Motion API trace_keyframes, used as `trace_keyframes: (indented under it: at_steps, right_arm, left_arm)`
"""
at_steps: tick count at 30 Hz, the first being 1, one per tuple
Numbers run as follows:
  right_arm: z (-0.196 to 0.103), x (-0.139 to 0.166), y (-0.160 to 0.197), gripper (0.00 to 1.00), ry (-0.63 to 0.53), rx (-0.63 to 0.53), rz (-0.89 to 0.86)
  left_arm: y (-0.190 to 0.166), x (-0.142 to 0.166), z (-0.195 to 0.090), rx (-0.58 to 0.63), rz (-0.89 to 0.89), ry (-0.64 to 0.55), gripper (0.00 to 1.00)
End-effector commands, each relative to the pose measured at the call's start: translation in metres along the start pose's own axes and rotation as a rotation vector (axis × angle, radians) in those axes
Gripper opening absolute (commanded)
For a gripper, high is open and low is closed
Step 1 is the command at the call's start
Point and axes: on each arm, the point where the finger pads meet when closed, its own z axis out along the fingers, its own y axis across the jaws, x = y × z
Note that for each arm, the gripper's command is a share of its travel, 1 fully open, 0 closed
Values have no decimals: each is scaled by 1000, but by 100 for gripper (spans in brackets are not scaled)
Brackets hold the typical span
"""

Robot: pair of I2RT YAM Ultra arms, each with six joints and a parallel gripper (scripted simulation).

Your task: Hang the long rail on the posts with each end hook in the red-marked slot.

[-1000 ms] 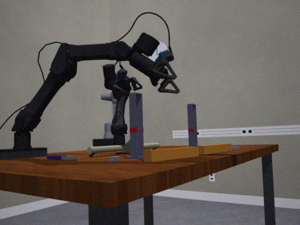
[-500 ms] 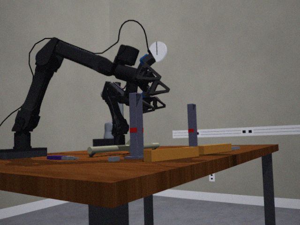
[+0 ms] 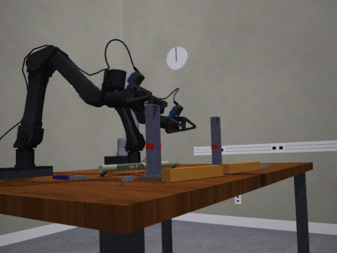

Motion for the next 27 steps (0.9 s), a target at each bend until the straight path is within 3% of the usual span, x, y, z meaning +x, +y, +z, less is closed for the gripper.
trace_keyframes:
  at_steps: [1, 6, 19, 27]
  right_arm:
    - [-28, -31, -15, 100, -194, 60, 76]
    - [-56, 4, -23, 100, -176, 85, 65]
    - [-85, 59, -26, 100, -87, 89, 25]
    - [-83, 55, -25, 100, -96, 82, 32]
  left_arm:
    - [1, -5, 3, 16, -31, -42, 100]
    - [2, -4, 3, 11, -30, -33, 100]
    - [4, -3, 4, 2, -29, -31, 100]
    - [4, -3, 4, 2, -29, -31, 100]
